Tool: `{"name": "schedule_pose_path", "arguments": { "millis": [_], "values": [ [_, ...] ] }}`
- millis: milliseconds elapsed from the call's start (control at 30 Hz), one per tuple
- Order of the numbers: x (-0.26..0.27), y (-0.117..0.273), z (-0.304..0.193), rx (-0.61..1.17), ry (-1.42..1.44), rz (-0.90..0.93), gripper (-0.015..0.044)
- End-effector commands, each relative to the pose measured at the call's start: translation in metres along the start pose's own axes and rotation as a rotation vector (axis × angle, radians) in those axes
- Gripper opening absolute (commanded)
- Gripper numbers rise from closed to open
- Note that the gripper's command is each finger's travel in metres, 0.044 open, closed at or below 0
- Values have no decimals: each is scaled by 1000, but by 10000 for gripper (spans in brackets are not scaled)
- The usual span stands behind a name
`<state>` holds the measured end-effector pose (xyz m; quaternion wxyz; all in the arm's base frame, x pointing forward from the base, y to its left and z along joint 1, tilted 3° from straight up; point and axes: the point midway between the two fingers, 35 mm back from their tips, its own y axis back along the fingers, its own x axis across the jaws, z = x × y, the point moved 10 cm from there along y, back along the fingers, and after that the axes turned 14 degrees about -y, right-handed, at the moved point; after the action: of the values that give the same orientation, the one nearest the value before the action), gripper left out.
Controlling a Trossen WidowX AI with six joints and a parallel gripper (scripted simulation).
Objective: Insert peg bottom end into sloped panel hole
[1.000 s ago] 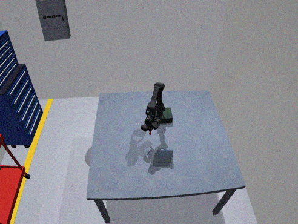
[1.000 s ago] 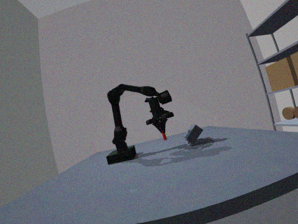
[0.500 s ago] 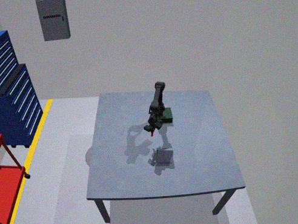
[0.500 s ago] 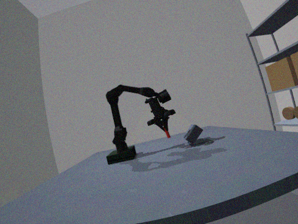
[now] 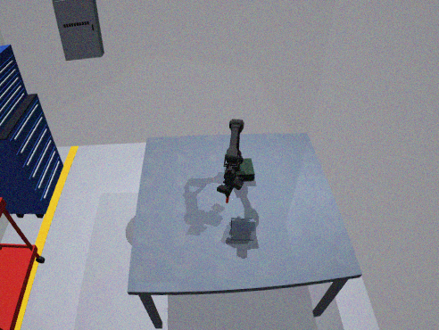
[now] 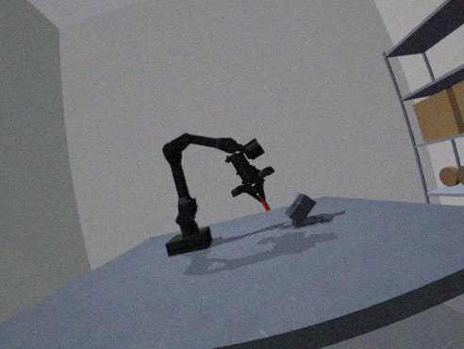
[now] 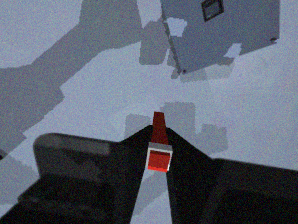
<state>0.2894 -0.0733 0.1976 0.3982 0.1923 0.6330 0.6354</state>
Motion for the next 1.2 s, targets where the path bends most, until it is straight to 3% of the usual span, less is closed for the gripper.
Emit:
{"name": "schedule_pose_path", "arguments": {
  "millis": [0, 1167],
  "values": [
    [5, 0, 3, -10, 40, -19, 0],
    [38, 14, 39, -192, 351, -235, 0]
  ]
}}
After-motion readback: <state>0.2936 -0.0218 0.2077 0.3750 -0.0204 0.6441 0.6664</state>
